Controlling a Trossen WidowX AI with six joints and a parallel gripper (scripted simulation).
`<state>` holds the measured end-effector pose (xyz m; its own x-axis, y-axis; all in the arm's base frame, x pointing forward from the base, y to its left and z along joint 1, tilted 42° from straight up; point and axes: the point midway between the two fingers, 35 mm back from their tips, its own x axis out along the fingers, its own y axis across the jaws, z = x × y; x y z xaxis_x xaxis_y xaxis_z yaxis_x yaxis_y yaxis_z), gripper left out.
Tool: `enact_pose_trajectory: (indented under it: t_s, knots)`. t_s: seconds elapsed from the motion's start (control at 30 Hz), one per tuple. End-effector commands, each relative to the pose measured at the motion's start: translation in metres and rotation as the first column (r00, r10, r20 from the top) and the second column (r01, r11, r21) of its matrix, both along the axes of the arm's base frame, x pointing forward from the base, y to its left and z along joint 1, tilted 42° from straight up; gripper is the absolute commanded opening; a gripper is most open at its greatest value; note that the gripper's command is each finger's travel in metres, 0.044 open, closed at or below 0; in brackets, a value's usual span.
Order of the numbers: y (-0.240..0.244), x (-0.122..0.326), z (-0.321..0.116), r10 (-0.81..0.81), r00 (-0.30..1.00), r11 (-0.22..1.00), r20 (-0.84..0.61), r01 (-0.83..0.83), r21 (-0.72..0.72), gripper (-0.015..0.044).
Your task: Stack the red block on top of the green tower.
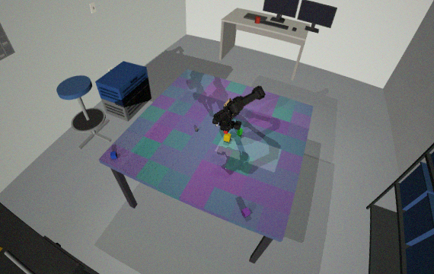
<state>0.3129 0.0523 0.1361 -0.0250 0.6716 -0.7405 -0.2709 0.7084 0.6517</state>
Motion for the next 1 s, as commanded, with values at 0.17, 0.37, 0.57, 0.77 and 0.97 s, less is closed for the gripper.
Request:
enact_pose_trajectory:
  t_s: [0.17, 0.37, 0.57, 0.77, 0.97]
  knots:
    - [0.002, -0.014, 0.009, 0.003, 1.0, 1.0, -0.002, -0.003, -0.003, 0.0]
    - [0.009, -0.039, 0.02, 0.003, 1.0, 1.0, -0.003, -0.003, -0.003, 0.0]
    - [0.015, -0.063, 0.028, 0.003, 1.0, 1.0, -0.005, -0.003, -0.002, 0.0]
    - [0.02, -0.088, 0.033, 0.003, 1.0, 1.0, -0.006, -0.003, -0.002, 0.0]
    - [0.025, -0.113, 0.035, 0.003, 1.0, 1.0, -0.007, -0.003, -0.002, 0.0]
